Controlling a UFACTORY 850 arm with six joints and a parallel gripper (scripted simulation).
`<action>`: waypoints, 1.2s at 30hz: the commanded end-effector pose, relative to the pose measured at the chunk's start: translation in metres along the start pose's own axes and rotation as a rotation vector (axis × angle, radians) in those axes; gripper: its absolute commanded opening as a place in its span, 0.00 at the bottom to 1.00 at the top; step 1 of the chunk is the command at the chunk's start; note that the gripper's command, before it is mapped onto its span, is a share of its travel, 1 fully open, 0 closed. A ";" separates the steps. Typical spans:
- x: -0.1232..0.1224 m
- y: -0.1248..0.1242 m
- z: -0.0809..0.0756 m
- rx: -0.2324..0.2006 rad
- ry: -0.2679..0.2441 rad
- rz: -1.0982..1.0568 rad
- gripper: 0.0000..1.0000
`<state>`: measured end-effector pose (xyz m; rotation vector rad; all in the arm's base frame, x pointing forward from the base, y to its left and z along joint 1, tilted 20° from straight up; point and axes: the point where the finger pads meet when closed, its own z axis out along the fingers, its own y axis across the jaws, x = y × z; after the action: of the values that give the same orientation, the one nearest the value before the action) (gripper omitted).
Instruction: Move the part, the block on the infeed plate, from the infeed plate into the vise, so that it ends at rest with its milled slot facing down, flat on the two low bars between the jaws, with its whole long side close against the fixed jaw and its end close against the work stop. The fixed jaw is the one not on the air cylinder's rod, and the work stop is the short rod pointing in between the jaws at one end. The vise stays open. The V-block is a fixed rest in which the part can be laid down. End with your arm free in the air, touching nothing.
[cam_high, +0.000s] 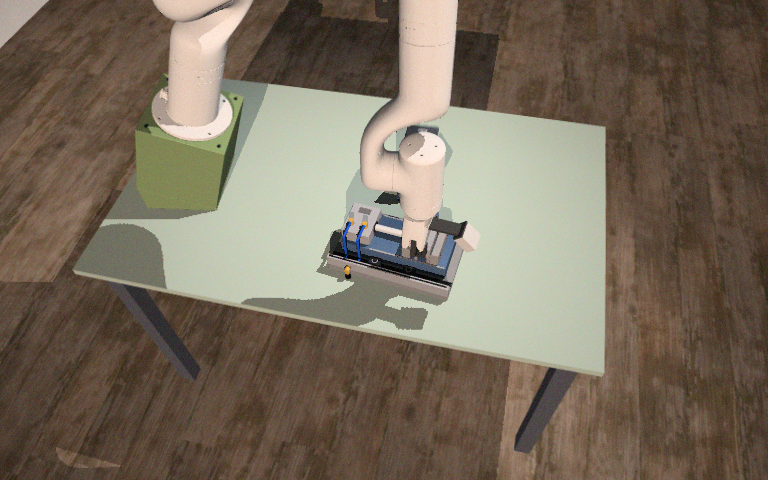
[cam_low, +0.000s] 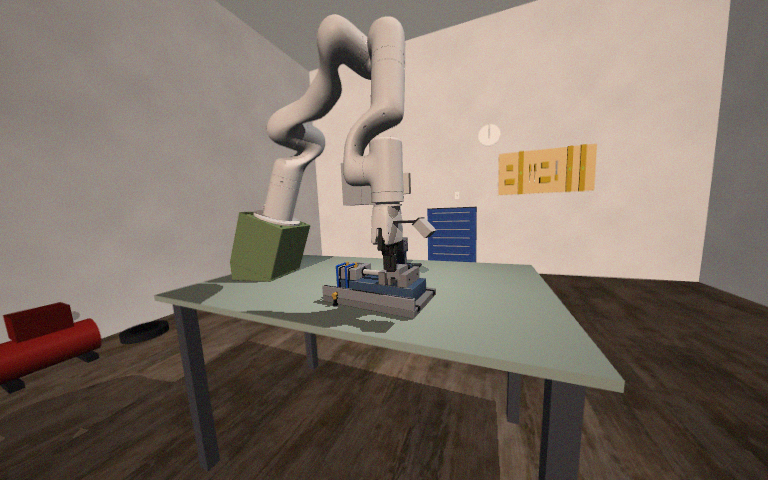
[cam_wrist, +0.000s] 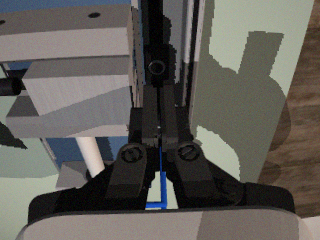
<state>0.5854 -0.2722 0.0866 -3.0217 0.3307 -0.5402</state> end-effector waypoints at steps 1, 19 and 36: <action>0.001 0.000 -0.001 0.000 0.002 0.000 0.00; 0.001 0.000 0.001 -0.001 0.002 0.000 0.00; 0.001 0.000 0.006 -0.001 0.002 0.000 0.00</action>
<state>0.5873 -0.2722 0.0816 -3.0219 0.3308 -0.5399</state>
